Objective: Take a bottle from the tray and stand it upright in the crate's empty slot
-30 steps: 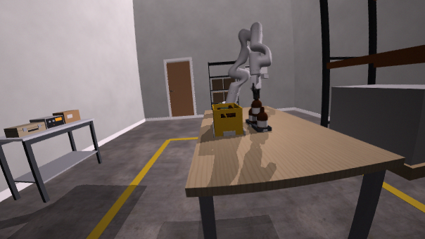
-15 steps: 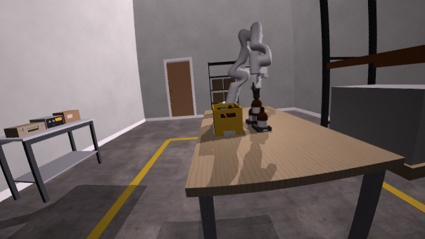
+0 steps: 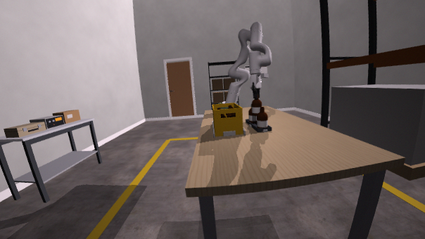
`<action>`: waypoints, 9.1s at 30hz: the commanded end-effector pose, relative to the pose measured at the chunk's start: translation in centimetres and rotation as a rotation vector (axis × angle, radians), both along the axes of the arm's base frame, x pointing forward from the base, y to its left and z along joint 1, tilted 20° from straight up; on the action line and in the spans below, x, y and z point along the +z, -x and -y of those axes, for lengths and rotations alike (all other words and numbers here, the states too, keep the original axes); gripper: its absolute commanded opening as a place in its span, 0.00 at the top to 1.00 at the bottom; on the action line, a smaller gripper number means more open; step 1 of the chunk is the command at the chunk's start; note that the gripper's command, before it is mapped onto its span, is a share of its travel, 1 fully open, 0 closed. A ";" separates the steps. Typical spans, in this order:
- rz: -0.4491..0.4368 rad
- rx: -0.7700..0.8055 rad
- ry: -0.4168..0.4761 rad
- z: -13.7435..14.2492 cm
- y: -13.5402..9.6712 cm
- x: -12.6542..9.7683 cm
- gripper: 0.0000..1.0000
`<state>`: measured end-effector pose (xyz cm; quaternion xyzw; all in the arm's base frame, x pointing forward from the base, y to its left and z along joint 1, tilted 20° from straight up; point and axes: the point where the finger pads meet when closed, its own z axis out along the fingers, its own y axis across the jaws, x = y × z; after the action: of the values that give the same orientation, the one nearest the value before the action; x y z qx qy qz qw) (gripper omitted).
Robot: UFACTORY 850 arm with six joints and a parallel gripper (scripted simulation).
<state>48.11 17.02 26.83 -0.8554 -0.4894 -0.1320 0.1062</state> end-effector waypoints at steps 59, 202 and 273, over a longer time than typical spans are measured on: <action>0.002 0.000 0.000 1.2 0.4 3.9 1.00; 0.002 0.000 0.000 3.2 1.2 9.7 1.00; 0.002 0.000 0.000 6.8 1.4 8.5 1.00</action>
<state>46.72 10.69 35.38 -0.8555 -0.4894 -0.1320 0.1063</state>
